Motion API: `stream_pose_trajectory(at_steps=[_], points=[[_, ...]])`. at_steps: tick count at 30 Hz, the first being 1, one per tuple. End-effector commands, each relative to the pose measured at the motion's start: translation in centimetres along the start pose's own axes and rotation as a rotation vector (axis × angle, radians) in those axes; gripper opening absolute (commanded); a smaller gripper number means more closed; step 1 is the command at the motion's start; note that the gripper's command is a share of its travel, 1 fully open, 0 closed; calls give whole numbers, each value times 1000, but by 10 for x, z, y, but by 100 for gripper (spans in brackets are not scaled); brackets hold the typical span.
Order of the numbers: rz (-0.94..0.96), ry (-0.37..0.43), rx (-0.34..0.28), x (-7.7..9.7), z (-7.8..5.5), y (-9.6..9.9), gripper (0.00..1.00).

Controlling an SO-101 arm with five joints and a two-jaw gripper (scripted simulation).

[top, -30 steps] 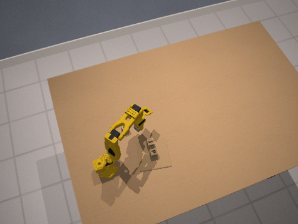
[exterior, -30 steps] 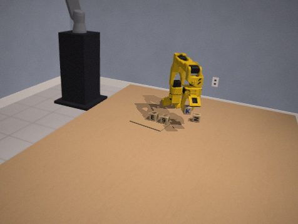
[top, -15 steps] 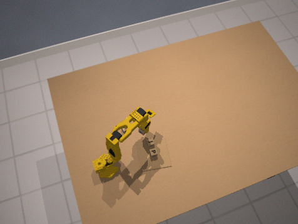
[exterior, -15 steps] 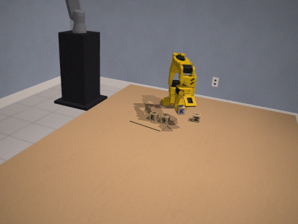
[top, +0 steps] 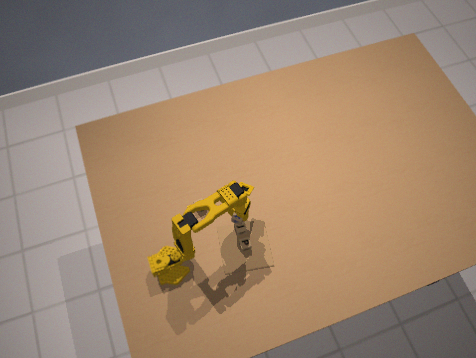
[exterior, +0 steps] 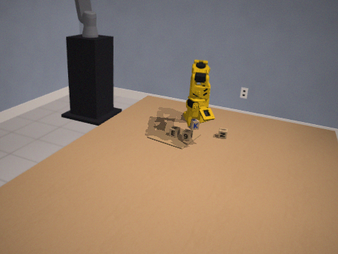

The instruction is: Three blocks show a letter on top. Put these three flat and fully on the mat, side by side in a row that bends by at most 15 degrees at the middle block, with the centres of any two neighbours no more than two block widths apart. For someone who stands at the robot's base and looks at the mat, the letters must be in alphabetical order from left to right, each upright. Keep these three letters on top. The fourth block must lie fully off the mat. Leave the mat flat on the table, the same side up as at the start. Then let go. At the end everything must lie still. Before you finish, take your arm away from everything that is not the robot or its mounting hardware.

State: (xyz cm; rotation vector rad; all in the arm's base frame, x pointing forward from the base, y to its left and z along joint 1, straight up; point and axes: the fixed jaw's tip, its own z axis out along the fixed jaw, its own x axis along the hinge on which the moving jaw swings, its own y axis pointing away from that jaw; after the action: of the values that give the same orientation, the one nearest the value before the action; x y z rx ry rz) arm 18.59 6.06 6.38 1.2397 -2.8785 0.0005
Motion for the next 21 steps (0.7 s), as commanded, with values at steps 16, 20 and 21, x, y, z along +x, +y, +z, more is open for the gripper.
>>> stream_pose_trajectory(at_steps=[16, 20, 21], points=[[-341, -42, 61, 37, -9, -54, 0], [-385, -38, 63, 43, -9, -60, 0], [-407, -36, 64, 47, -9, -63, 0]])
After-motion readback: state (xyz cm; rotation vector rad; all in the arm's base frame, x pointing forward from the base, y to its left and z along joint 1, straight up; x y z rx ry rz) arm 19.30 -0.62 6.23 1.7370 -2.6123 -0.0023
